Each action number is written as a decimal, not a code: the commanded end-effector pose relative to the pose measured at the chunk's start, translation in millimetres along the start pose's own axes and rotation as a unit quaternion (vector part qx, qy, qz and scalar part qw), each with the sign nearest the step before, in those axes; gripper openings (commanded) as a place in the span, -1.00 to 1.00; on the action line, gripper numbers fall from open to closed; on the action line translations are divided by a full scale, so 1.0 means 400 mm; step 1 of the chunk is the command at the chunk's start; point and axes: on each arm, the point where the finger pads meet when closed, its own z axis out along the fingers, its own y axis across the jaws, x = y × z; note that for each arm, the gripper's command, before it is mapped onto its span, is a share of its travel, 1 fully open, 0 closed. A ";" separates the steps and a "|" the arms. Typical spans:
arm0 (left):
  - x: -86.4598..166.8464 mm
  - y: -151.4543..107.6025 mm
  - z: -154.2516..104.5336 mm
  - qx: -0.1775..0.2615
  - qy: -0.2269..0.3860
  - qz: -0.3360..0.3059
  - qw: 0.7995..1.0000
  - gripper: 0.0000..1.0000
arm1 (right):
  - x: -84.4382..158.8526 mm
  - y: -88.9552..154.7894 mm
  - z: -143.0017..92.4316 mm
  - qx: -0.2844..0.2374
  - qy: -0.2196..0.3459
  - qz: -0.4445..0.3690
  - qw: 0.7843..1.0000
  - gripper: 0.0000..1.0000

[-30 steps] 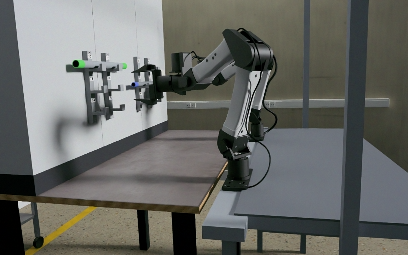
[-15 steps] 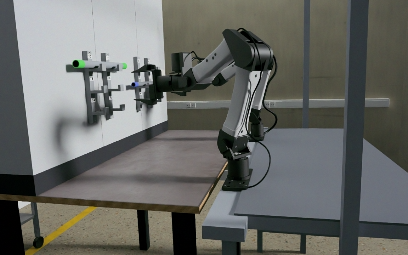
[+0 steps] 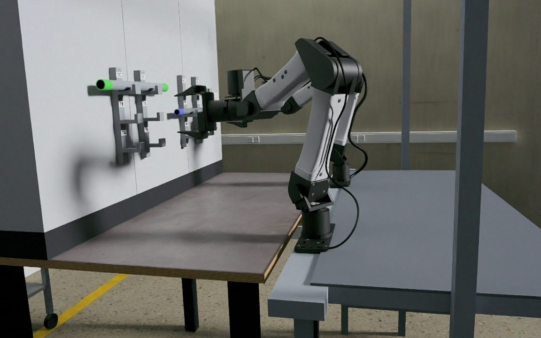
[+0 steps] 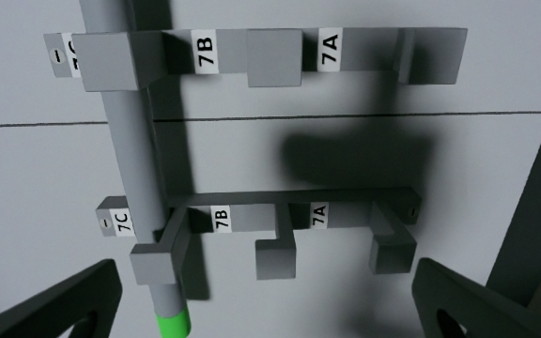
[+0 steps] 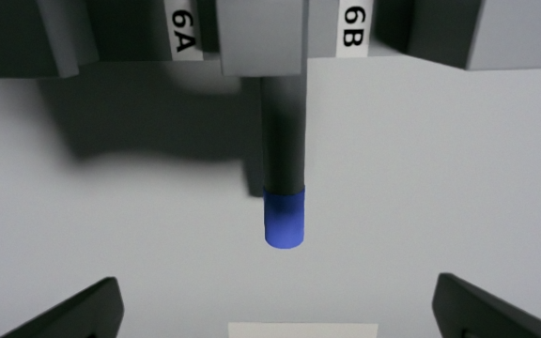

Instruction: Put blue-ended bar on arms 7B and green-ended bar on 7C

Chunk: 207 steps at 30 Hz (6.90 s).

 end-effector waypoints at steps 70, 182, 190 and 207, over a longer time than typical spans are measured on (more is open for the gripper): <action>0.009 0.025 -0.014 -0.020 0.002 -0.008 1.000 1.00 | -0.004 -0.036 0.134 0.012 -0.004 -0.003 1.000 1.00; 0.009 0.025 -0.014 -0.020 0.002 -0.008 1.000 1.00 | -0.006 -0.086 0.188 0.012 -0.004 -0.003 1.000 -1.00; 0.009 0.025 -0.014 -0.020 0.002 -0.008 1.000 1.00 | -0.006 -0.103 0.187 0.012 -0.004 -0.003 1.000 -1.00; 0.009 0.025 -0.014 -0.020 0.002 -0.008 1.000 1.00 | -0.006 -0.149 0.186 0.012 -0.004 -0.003 1.000 -1.00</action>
